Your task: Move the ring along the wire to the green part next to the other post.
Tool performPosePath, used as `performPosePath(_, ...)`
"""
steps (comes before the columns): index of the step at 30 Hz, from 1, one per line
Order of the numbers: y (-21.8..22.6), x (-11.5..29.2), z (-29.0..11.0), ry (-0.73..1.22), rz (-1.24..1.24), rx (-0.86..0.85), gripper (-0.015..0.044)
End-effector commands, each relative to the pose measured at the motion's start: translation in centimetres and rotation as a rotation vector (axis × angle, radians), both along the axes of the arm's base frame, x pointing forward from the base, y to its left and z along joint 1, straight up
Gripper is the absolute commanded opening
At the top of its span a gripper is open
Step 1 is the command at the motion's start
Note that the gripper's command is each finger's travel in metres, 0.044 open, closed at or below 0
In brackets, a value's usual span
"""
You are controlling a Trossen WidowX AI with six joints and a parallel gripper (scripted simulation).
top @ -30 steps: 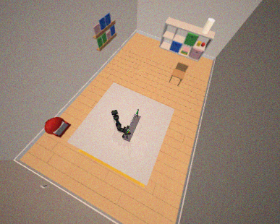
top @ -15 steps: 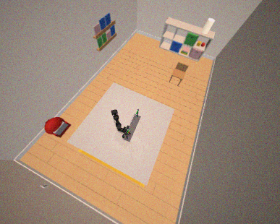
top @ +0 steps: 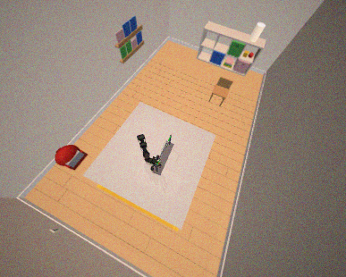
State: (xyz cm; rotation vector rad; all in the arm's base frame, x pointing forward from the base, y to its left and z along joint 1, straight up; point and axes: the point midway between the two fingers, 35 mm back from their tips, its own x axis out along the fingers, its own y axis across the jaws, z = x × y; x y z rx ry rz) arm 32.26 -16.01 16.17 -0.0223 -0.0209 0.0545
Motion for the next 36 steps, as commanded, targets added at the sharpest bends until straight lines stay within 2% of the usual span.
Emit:
performPosePath(1, 0.0, 0.0, 0.0, 0.001, 0.004, 0.004, -0.0150)
performPosePath(36, 3.4, -0.2, 0.0, 0.003, 0.007, 0.025, -0.0150)
